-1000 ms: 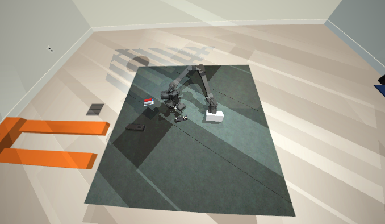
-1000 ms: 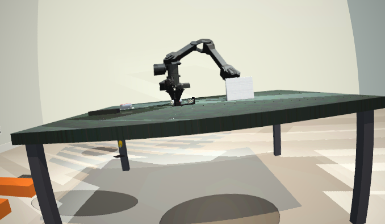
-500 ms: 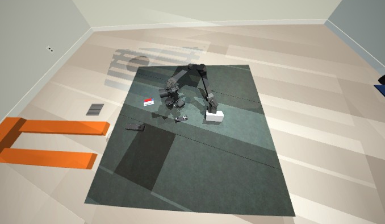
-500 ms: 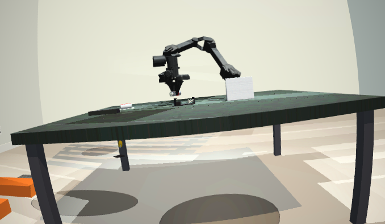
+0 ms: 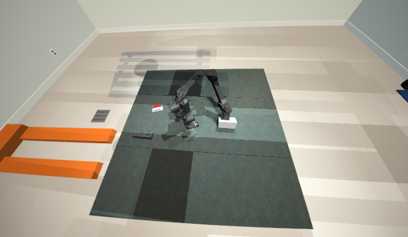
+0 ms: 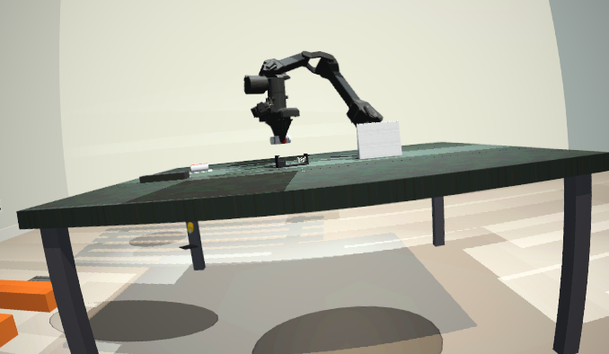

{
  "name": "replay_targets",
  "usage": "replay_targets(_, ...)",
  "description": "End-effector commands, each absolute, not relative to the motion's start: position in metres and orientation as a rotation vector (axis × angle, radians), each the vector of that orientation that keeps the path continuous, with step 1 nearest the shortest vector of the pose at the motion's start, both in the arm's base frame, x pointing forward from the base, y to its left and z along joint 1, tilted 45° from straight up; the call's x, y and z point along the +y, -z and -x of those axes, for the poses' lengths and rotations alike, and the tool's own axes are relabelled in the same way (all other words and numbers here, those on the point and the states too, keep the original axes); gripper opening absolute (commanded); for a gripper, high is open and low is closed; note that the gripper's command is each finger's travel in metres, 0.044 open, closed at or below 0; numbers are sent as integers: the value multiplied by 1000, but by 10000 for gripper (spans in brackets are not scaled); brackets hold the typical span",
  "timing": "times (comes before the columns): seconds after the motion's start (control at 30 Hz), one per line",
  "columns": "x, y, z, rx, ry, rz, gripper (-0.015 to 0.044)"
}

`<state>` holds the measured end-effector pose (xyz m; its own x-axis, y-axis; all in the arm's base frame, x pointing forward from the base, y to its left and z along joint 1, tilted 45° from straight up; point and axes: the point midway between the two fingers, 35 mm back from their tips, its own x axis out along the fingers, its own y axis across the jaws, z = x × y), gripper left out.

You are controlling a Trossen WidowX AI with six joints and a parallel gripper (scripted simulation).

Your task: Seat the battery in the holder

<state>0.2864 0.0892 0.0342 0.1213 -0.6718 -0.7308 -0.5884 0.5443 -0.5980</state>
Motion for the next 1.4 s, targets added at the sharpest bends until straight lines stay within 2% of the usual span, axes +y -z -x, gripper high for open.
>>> replay_targets(0.0, 108, -18, -267, 1540, 167, 1031, 87)
replay_targets(0.2, 123, -7, -250, 1516, 250, 946, 87)
replay_targets(1.37, 96, 23, -261, 1292, 91, 928, 87)
